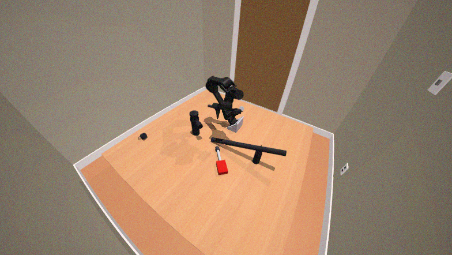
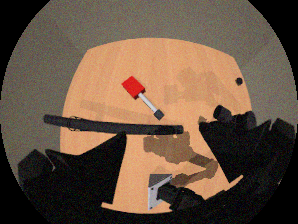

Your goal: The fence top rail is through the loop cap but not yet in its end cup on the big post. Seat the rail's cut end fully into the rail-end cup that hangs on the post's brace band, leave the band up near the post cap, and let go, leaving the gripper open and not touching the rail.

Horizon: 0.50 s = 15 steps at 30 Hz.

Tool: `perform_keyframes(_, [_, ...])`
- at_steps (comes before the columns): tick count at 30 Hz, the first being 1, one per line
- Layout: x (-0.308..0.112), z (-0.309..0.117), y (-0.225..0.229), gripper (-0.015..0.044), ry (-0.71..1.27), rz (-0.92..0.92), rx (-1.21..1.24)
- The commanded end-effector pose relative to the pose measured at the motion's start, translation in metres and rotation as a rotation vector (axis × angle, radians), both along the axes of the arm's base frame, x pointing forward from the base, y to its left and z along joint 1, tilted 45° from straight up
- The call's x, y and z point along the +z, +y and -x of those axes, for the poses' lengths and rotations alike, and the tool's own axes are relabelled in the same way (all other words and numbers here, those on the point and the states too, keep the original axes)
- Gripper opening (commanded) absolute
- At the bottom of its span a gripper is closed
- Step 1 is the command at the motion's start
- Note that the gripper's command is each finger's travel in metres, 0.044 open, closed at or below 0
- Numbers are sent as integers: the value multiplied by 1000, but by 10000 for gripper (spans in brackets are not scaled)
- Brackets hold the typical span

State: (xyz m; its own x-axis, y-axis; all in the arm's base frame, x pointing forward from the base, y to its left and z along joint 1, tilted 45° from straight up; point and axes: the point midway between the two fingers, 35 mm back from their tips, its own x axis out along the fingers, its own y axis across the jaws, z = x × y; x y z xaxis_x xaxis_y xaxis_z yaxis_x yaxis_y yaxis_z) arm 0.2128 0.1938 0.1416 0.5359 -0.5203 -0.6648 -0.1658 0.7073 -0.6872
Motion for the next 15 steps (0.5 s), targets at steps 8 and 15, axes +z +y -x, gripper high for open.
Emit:
perform_keyframes(8, [38, -22, -45, 440, 148, 284, 217])
perform_keyframes(15, [83, -35, -111, 440, 429, 671, 461])
